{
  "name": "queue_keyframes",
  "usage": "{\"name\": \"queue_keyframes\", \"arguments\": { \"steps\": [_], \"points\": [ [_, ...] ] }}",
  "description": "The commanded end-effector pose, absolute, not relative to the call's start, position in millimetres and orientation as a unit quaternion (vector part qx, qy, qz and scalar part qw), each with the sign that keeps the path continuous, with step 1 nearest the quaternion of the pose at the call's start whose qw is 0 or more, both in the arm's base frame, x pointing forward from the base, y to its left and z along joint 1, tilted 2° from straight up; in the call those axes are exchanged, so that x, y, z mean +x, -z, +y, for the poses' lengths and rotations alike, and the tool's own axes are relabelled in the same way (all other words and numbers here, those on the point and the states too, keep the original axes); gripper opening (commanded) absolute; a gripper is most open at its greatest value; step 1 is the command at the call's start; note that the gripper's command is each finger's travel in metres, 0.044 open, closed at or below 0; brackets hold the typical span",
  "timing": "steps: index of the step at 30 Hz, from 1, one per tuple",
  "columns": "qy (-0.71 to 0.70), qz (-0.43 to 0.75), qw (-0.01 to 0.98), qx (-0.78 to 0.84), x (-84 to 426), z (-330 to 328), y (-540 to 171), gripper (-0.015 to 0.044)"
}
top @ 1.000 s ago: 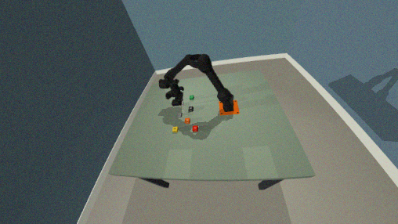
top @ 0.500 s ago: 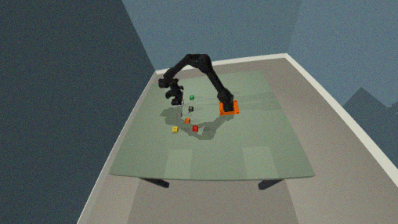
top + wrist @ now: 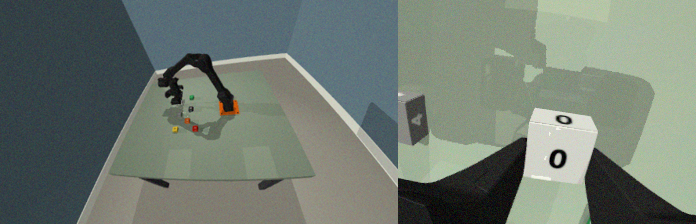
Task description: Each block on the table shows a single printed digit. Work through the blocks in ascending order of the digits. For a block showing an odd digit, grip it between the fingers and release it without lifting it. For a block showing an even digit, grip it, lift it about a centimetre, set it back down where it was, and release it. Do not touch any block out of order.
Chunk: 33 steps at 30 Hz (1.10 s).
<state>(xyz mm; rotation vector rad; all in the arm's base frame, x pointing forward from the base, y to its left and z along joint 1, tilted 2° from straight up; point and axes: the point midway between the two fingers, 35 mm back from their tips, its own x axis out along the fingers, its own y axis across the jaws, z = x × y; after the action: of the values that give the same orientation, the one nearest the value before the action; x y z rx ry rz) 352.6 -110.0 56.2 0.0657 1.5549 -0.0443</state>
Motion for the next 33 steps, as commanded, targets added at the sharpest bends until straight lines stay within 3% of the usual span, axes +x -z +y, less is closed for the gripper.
{"name": "queue_keyframes", "arguments": {
  "steps": [1,20,30,33],
  "points": [
    [0.021,0.701,0.713,0.029,352.5,-110.2,-55.6,0.0120],
    [0.021,0.701,0.712,0.029,352.6,-110.0,-42.7,0.0120],
    [0.021,0.701,0.712,0.029,352.6,-110.0,-42.7,0.0383],
    [0.021,0.701,0.712,0.029,352.6,-110.0,-42.7,0.0400]
  ]
}}
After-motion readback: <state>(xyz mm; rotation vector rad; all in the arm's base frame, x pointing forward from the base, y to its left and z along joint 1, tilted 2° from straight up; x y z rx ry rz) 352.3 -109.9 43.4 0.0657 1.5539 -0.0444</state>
